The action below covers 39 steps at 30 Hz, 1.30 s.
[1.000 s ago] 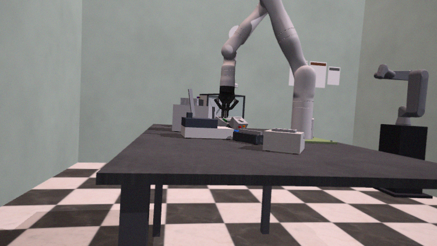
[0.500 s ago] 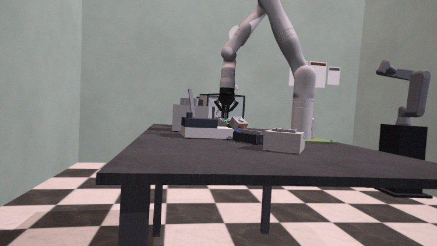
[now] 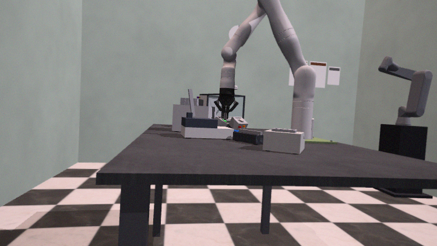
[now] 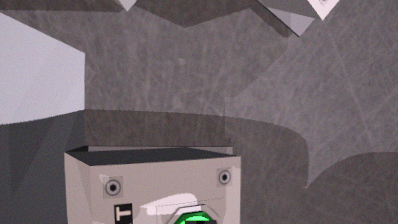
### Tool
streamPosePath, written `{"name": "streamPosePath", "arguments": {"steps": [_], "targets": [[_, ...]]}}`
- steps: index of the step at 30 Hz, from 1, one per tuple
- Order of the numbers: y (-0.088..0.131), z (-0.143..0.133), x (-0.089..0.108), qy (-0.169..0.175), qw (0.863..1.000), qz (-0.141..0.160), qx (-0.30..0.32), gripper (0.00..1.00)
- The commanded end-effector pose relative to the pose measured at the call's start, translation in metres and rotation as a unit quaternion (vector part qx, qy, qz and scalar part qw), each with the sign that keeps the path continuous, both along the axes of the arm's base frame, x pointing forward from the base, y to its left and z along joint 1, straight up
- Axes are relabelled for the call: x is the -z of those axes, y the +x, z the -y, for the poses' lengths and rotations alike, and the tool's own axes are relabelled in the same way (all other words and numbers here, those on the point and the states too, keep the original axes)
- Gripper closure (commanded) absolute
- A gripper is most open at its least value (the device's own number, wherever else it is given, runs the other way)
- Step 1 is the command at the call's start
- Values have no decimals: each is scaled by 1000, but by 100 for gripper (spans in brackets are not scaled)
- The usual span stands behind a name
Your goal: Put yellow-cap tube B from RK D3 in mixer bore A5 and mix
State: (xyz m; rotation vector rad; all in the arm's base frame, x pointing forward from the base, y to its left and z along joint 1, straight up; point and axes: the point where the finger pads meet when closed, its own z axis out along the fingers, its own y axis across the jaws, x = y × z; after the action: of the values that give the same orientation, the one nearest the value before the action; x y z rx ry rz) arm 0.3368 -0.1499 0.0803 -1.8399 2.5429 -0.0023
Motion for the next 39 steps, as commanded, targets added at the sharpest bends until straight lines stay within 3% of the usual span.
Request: {"name": "streamPosePath", "arguments": {"steps": [1, 8, 39], "targets": [[0, 0, 0, 0, 1000, 1, 0, 90], [0, 0, -2, 0, 1000, 1, 0, 90], [0, 0, -40, 0, 1000, 1, 0, 90]]}}
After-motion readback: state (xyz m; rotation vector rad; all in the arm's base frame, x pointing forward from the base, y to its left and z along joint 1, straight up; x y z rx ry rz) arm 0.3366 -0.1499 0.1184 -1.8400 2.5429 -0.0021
